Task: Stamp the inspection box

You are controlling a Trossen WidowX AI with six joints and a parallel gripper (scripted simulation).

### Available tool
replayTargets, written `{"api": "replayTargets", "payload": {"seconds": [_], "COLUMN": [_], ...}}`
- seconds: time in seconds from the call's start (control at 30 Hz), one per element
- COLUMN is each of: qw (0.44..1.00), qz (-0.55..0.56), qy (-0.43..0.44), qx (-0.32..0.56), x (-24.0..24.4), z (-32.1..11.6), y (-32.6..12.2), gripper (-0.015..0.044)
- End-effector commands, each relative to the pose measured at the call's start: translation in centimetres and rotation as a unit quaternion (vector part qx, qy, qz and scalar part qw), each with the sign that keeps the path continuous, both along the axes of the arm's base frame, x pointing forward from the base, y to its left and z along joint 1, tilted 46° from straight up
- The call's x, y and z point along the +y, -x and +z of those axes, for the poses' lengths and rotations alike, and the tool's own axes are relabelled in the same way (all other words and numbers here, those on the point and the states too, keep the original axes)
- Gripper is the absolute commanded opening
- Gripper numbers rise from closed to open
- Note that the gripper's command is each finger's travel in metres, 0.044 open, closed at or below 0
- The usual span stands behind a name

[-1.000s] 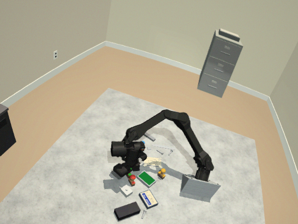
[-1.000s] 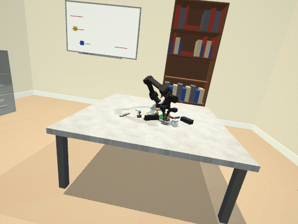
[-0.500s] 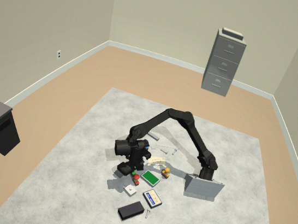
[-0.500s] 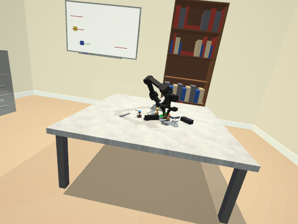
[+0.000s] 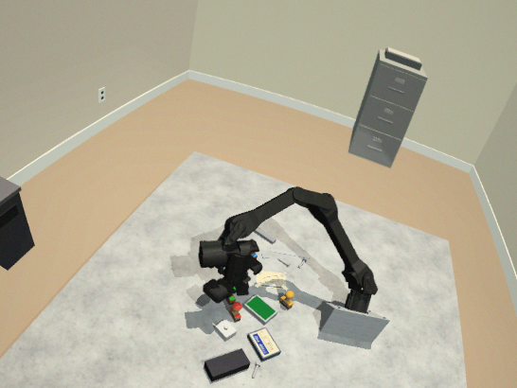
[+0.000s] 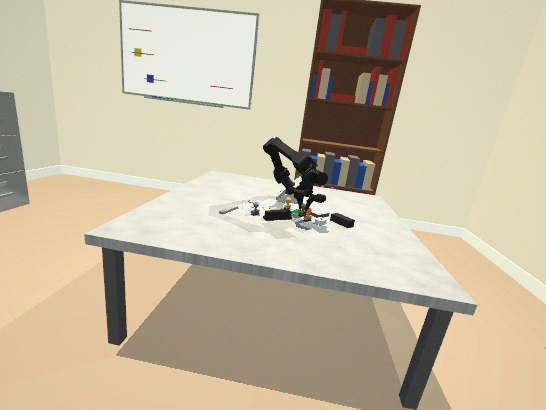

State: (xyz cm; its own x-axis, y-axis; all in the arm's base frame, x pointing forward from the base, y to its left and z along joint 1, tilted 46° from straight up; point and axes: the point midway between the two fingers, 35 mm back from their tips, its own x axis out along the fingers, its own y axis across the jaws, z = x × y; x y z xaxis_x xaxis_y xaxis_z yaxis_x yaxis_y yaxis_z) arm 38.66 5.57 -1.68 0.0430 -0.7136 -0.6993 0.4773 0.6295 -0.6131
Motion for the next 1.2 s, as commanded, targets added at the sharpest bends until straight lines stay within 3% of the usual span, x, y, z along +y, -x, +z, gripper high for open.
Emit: {"api": "replayTargets", "payload": {"seconds": [0.0, 1.17], "qw": [1.000, 1.000], "qz": [-0.002, -0.002], "qy": [-0.003, -0.003], "qx": [-0.003, -0.003], "x": [0.3, 1.5], "z": [0.3, 1.5], "y": [-0.1, 0.1], "gripper": [0.0000, 0.0000]}}
